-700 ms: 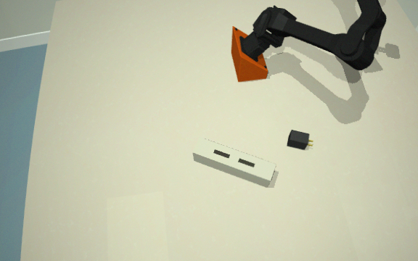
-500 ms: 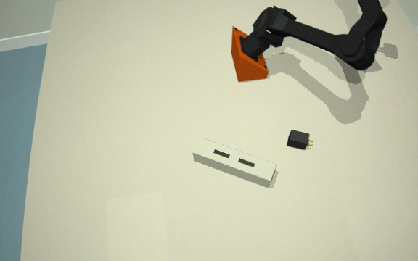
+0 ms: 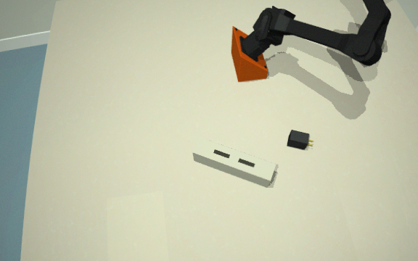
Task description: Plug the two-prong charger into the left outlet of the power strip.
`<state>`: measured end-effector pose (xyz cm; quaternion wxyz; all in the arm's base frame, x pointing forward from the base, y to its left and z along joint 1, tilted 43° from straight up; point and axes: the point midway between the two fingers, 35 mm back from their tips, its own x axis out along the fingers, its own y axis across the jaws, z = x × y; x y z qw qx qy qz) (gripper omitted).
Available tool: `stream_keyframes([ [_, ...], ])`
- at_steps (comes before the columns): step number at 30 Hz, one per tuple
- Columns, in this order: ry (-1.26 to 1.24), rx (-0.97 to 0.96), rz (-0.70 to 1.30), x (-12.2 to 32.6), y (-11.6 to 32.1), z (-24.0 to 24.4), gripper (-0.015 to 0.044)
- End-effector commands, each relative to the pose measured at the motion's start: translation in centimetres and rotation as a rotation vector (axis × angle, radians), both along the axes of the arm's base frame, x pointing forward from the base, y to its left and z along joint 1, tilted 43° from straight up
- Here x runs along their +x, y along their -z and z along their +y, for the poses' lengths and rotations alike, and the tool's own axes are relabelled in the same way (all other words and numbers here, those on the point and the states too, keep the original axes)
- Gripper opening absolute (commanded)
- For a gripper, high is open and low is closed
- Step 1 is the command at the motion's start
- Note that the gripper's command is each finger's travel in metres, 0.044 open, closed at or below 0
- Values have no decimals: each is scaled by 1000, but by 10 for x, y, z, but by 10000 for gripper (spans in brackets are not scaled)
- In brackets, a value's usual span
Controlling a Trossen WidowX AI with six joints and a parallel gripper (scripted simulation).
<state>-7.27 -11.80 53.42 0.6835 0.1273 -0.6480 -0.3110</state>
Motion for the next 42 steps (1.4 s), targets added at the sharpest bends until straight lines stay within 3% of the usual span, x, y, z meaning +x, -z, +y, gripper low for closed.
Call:
stream_keyframes([
  [1,2,31,-11,-9,4,-11,440],
  [29,-15,239,34,-18,37,-84,440],
  [42,-90,245,31,0,44,-100,440],
])
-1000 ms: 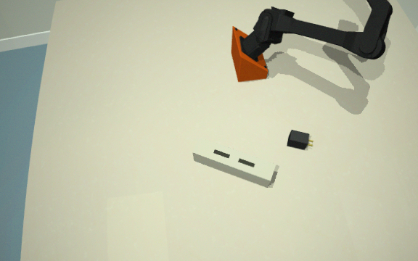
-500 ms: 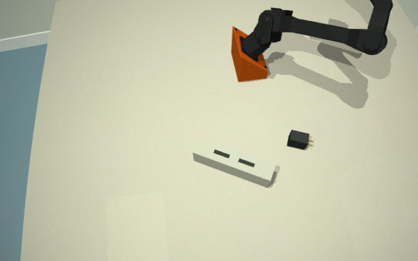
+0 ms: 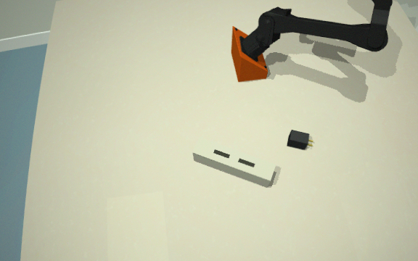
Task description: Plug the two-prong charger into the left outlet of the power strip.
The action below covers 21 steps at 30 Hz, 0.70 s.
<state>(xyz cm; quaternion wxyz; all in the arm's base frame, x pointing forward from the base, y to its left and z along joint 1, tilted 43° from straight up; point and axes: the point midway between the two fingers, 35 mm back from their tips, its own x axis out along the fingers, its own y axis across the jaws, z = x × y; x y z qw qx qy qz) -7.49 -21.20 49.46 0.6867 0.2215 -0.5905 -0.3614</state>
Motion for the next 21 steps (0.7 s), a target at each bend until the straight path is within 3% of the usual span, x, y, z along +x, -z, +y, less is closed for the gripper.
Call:
stream_keyframes([
  [1,-31,20,-10,5,5,-8,440],
  [21,-117,191,103,41,39,-60,440],
])
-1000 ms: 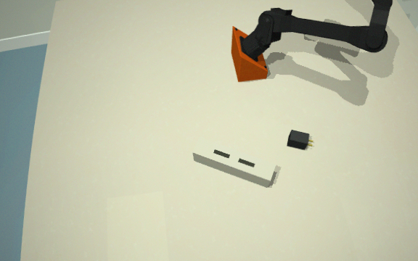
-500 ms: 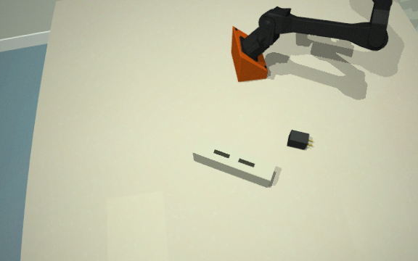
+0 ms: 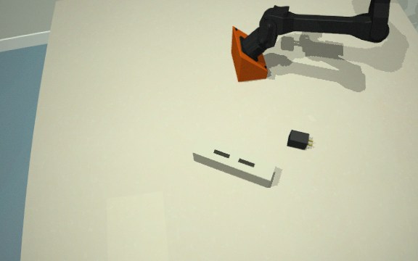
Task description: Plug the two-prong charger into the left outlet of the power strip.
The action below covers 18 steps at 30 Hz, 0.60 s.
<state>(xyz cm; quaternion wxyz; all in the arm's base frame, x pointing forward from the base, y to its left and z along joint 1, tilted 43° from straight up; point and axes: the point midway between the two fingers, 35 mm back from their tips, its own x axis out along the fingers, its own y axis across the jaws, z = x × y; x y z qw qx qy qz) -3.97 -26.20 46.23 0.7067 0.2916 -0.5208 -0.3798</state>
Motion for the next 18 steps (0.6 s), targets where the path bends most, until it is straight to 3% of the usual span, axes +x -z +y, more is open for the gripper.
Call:
stream_keyframes([
  [1,-20,40,36,8,9,-13,440],
  [18,-115,167,233,60,49,-48,440],
])
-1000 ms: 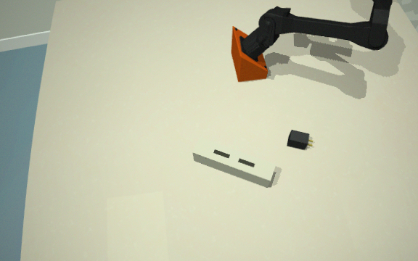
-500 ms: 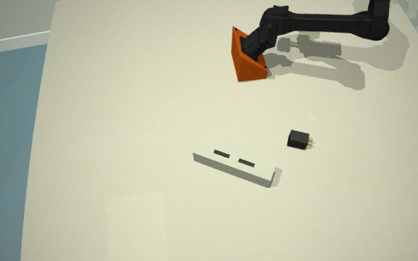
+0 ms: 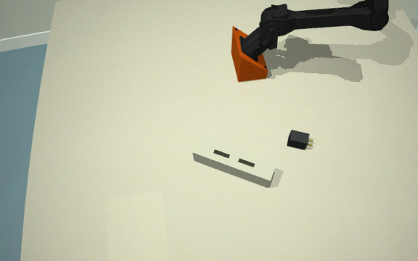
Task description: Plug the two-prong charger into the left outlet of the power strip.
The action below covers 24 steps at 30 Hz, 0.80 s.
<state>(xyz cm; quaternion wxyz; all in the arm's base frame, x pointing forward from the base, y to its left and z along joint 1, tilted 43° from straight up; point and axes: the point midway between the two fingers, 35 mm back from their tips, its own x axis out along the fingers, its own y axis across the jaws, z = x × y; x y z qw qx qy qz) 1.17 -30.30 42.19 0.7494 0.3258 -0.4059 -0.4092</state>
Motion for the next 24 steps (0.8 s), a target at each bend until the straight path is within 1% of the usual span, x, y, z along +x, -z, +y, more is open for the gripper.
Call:
stream_keyframes([
  [1,-29,32,46,13,11,-9,440],
  [18,-203,131,248,81,54,-23,440],
  [24,-295,172,235,106,64,-19,440],
])
